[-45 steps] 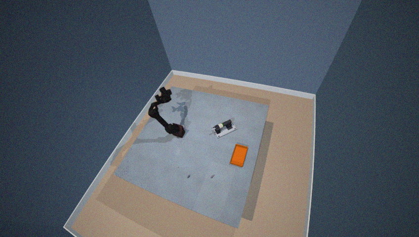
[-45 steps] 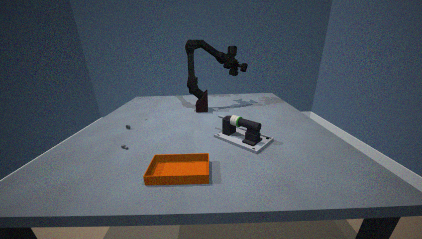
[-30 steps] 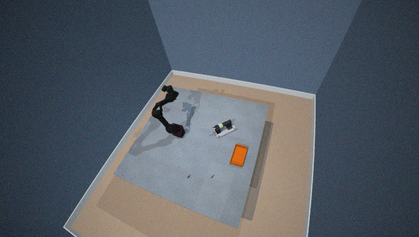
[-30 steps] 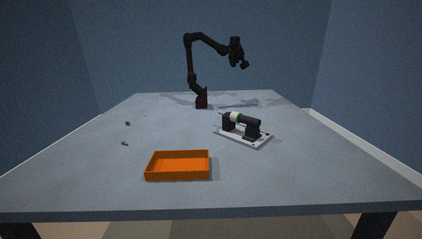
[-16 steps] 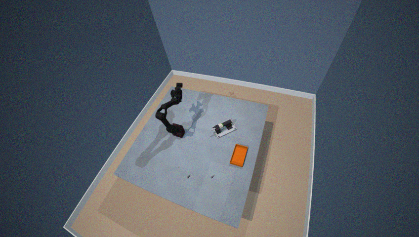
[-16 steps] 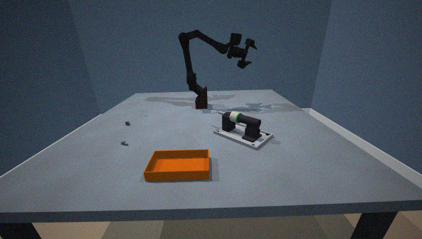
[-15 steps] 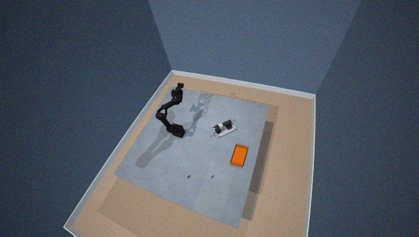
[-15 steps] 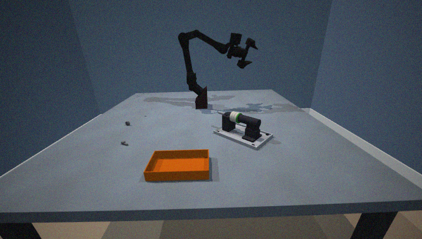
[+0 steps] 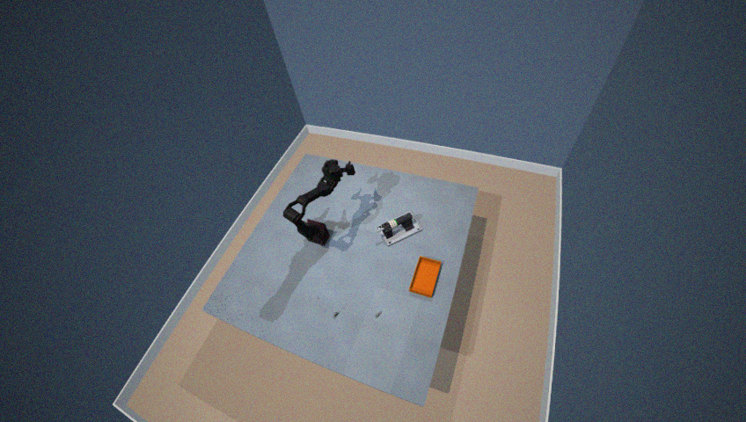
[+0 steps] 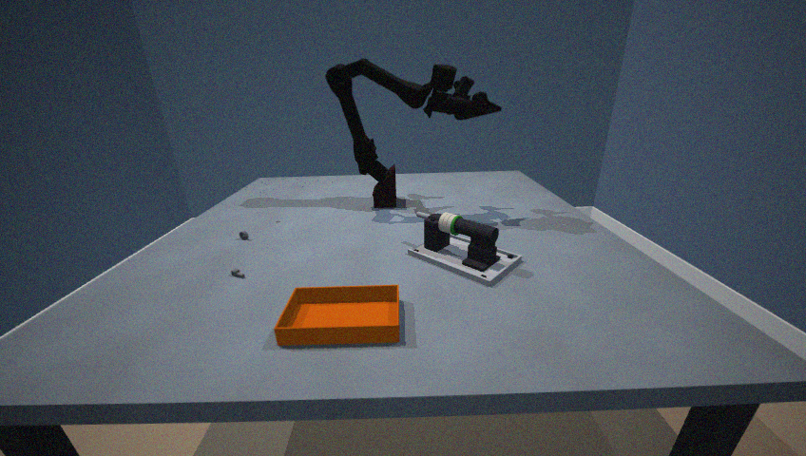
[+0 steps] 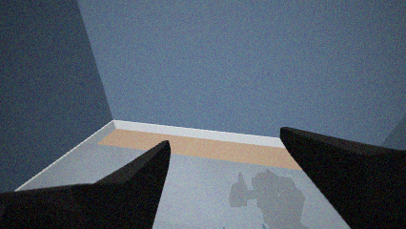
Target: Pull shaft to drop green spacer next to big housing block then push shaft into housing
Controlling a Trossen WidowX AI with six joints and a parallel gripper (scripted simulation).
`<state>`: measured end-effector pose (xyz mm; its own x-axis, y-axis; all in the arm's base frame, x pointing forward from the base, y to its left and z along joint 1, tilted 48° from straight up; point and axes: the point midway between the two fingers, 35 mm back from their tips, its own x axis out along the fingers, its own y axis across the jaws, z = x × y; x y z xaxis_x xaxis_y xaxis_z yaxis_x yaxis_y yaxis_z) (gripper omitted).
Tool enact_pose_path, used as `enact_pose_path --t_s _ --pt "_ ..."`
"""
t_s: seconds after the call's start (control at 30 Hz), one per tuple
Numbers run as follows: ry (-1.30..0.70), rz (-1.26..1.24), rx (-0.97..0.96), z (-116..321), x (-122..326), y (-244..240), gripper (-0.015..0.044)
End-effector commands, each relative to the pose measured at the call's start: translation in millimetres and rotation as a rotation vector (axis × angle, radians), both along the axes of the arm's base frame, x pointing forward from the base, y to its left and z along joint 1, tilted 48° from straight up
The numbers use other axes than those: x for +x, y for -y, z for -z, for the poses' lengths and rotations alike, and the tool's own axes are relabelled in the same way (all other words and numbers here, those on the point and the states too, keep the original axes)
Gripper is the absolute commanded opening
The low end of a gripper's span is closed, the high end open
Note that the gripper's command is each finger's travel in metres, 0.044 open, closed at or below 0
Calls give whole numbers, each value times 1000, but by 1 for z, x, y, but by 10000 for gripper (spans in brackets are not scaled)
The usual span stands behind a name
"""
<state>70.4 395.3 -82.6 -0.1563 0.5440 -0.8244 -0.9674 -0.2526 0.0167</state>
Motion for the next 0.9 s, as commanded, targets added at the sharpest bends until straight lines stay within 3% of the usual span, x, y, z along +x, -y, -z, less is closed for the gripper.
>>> enact_pose_path --t_s 0.0,0.43,0.87 --pt "-130 554 -85 -4 68 34 440" --pt "-443 1619 -34 -14 171 109 440" --pt "-764 2537 287 -26 235 198 440"
